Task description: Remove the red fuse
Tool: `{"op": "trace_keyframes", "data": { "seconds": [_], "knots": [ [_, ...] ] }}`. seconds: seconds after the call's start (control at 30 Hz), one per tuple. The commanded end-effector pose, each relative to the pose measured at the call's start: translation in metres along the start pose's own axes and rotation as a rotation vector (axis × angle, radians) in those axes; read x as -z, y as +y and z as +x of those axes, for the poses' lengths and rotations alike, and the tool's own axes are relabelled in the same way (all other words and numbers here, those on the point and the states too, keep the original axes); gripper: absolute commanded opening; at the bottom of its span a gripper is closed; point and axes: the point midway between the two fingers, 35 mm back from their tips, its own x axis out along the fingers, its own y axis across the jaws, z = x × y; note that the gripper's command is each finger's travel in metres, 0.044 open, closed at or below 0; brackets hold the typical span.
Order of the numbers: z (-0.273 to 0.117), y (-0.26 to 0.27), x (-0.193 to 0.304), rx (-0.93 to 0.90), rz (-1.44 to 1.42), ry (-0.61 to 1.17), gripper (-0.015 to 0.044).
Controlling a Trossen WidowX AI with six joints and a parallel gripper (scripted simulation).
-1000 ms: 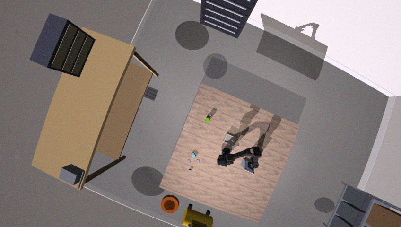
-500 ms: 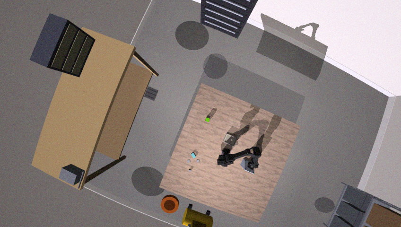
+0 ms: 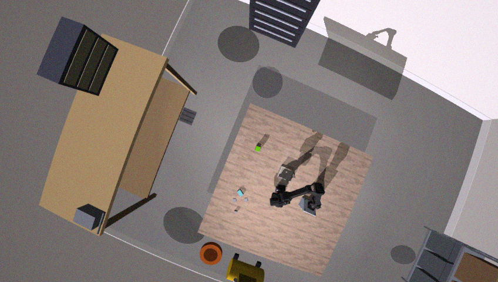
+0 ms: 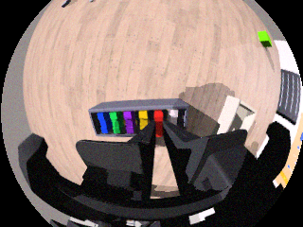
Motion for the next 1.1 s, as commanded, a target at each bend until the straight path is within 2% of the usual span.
{"op": "trace_keyframes", "data": {
  "seconds": [0.0, 1.07],
  "knots": [
    [-0.003, 0.000, -0.001, -0.005, 0.007, -0.002, 0.0000],
    [-0.019, 0.000, -0.001, -0.003, 0.005, -0.001, 0.0000]
  ]
}}
